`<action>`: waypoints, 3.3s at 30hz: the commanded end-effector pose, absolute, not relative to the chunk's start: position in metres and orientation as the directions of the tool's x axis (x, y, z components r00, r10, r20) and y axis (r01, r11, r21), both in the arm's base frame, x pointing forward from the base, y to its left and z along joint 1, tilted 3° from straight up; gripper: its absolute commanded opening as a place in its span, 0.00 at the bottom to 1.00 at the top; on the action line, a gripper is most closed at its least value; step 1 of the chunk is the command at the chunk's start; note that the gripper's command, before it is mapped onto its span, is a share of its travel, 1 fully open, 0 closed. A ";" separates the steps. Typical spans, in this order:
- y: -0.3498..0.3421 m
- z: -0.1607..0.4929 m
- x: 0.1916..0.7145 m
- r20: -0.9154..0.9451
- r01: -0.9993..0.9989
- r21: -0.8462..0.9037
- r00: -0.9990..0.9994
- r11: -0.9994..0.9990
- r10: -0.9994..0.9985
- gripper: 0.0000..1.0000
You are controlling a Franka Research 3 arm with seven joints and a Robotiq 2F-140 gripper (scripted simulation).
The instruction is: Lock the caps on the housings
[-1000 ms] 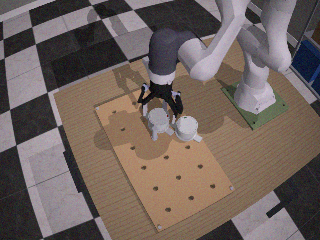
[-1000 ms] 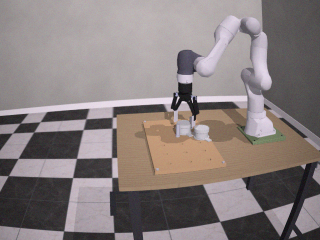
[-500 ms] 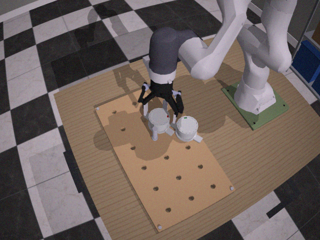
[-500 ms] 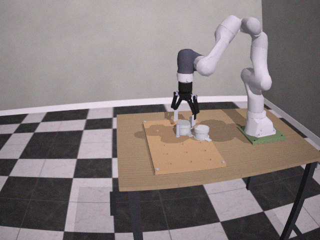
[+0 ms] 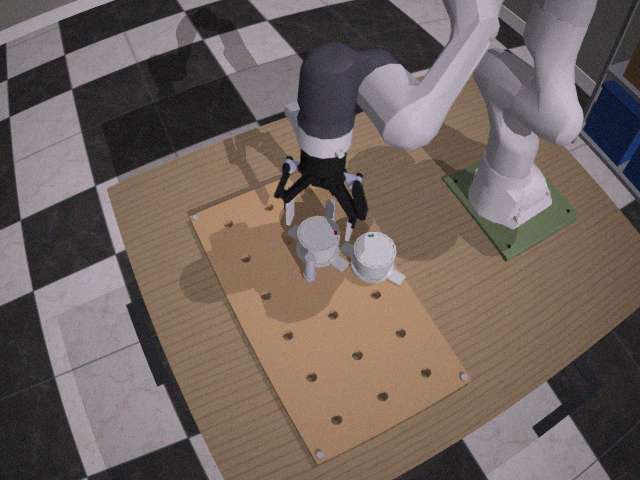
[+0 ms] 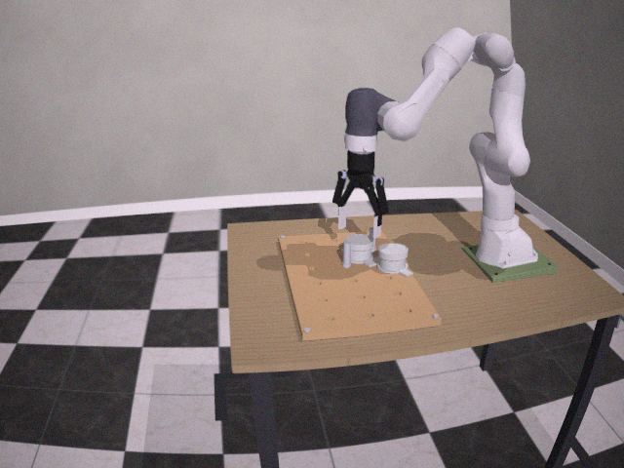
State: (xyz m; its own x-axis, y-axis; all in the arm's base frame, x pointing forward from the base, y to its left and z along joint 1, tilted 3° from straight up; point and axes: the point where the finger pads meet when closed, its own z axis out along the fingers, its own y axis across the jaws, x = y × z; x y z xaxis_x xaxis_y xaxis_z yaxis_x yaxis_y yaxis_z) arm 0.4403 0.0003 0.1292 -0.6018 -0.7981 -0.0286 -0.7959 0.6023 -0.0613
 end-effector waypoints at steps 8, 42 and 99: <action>0.000 0.147 0.436 -0.019 -0.794 -0.055 -0.606 0.606 -0.795 0.78; -0.001 0.170 0.438 0.006 -0.970 -0.059 -0.235 0.234 -0.972 0.78; -0.001 0.165 0.438 0.009 -0.983 -0.058 -0.173 0.172 -0.985 0.78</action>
State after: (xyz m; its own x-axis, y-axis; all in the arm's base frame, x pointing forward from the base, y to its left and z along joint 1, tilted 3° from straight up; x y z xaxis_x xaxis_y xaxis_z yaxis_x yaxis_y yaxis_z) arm 0.4379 0.0000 0.1675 -0.1786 -0.9839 0.0073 -0.9824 0.1779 -0.0574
